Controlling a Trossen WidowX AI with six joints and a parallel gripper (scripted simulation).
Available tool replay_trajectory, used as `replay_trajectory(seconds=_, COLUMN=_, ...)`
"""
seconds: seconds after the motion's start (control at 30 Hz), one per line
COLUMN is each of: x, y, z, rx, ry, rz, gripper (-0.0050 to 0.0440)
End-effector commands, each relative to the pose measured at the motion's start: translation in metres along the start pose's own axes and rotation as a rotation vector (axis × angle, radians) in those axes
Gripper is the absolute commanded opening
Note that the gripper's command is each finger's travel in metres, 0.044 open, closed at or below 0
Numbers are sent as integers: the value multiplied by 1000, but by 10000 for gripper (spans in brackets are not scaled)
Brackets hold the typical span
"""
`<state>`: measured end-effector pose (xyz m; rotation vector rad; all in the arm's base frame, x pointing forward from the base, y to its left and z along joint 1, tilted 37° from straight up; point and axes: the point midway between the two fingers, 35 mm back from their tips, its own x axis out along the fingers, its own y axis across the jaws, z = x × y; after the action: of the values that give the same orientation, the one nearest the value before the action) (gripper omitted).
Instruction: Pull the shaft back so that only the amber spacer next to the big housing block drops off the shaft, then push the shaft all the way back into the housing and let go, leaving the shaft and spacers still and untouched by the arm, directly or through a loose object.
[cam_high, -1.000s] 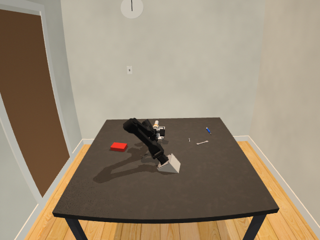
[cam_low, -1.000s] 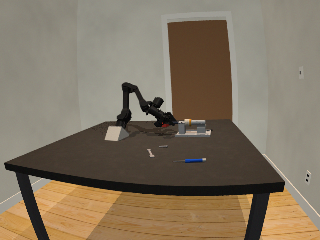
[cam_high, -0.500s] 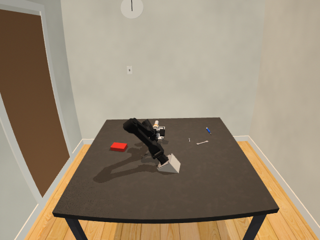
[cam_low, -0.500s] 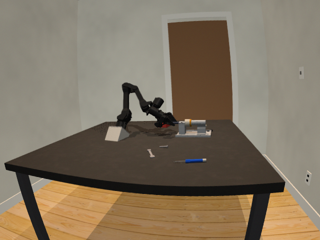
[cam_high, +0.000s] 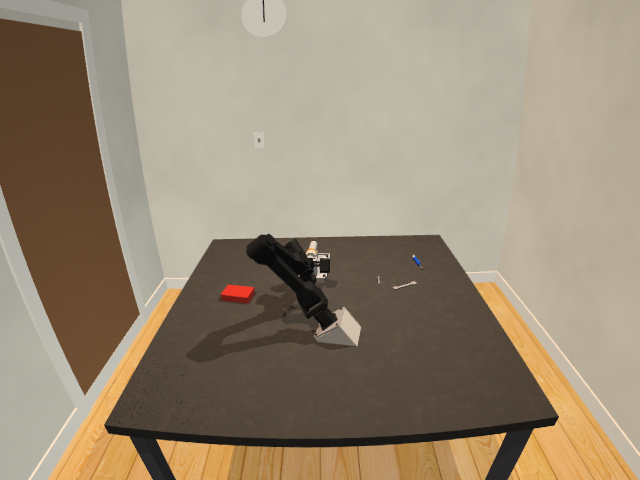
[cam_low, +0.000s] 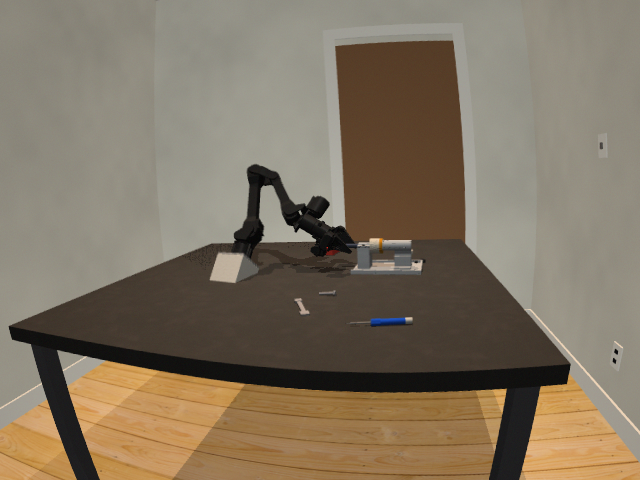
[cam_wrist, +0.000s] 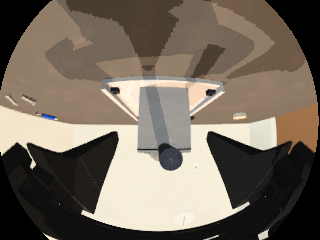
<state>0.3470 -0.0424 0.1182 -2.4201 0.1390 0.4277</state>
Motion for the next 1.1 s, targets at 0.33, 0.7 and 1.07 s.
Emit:
replay_trajectory(seconds=0.33, x=11, y=-1, z=-3, rx=2, ry=8, rz=-1, gripper=440)
replay_trajectory(seconds=0.7, x=11, y=-1, z=-3, rx=2, ry=8, rz=-1, gripper=440)
replay_trajectory(seconds=1.07, x=11, y=-2, z=-3, rx=2, ry=8, rz=-1, gripper=440)
